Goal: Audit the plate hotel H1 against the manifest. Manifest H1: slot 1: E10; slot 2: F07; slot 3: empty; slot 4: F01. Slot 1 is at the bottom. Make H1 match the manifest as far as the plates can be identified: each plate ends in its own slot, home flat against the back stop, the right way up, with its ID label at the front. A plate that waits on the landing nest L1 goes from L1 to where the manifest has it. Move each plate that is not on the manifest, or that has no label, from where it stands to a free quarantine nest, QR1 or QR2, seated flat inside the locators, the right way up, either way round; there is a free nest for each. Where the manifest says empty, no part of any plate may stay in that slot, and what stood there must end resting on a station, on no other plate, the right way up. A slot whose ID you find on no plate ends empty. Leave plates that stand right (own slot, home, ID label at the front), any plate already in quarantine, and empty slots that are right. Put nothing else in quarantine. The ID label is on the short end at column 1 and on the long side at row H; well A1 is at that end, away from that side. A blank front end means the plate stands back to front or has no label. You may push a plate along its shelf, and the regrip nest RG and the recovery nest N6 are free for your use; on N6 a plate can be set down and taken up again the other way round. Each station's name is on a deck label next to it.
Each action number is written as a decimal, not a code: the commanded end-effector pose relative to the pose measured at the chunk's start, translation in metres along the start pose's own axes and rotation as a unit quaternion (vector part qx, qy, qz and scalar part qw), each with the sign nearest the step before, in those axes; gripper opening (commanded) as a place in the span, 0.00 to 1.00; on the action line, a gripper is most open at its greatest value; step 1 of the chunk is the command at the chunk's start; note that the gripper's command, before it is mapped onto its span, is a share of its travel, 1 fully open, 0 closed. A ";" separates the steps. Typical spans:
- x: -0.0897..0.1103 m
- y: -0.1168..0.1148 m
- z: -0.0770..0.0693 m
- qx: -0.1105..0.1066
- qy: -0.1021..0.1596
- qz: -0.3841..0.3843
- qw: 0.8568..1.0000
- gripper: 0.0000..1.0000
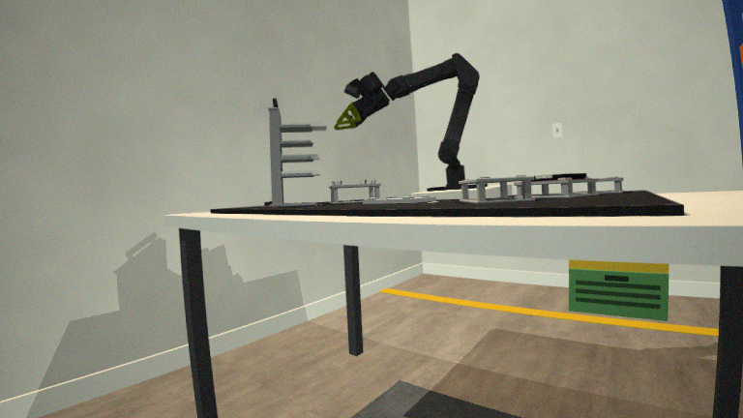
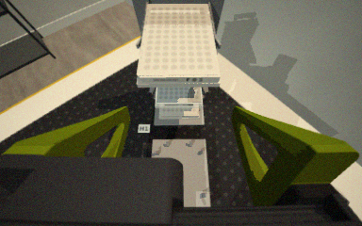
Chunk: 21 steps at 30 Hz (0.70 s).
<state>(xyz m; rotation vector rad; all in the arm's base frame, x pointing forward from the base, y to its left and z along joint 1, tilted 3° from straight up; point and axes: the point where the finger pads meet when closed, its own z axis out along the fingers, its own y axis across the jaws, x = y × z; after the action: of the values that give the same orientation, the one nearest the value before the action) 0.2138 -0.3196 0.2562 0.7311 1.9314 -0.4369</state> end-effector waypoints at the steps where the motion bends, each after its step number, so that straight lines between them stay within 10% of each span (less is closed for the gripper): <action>1: -0.001 0.002 -0.004 -0.004 -0.002 -0.002 1.000 1.00; 21: 0.014 0.001 -0.031 -0.004 -0.001 -0.002 1.000 1.00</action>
<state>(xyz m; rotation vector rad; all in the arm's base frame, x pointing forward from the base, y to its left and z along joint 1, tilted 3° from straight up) 0.1917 -0.3009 0.2550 0.7301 1.9316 -0.4375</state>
